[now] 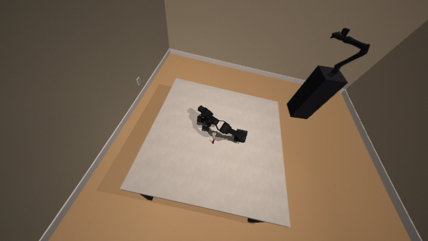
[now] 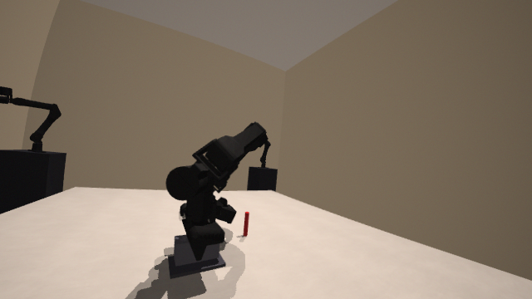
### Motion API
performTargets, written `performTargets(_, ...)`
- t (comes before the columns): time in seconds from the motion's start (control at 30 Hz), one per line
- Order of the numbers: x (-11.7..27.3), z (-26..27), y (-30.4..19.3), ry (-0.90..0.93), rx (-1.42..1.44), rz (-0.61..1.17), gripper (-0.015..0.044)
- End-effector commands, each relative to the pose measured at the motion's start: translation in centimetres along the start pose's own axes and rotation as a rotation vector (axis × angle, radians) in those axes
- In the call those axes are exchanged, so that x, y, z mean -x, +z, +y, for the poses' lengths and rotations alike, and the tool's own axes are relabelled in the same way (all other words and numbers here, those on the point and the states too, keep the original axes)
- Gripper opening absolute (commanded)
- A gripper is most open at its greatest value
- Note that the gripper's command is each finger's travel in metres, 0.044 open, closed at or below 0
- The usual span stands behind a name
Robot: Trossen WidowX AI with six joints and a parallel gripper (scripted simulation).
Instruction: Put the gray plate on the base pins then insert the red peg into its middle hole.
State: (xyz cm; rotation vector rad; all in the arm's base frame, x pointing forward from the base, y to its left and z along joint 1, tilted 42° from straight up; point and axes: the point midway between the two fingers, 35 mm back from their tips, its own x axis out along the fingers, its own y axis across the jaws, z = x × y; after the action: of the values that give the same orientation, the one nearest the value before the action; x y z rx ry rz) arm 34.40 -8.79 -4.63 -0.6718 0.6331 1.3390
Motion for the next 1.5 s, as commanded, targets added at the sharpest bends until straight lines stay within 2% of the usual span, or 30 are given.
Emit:
performTargets(0.0,0.0,0.0,0.0,0.000,0.002,0.000,0.0079)
performTargets(0.47,0.0,0.0,0.0,0.000,0.002,0.000,0.0440)
performTargets(0.63,1.2,-0.2,-0.1,-0.001,-0.001,0.002,0.0440)
performTargets(0.87,11.6,0.0,-0.1,0.001,-0.006,0.003,0.0440)
performTargets(1.17,11.9,-0.3,-0.3,0.001,-0.021,0.003,0.0440)
performTargets(1.47,12.4,1.1,5.2,0.003,-0.763,0.014,0.0440)
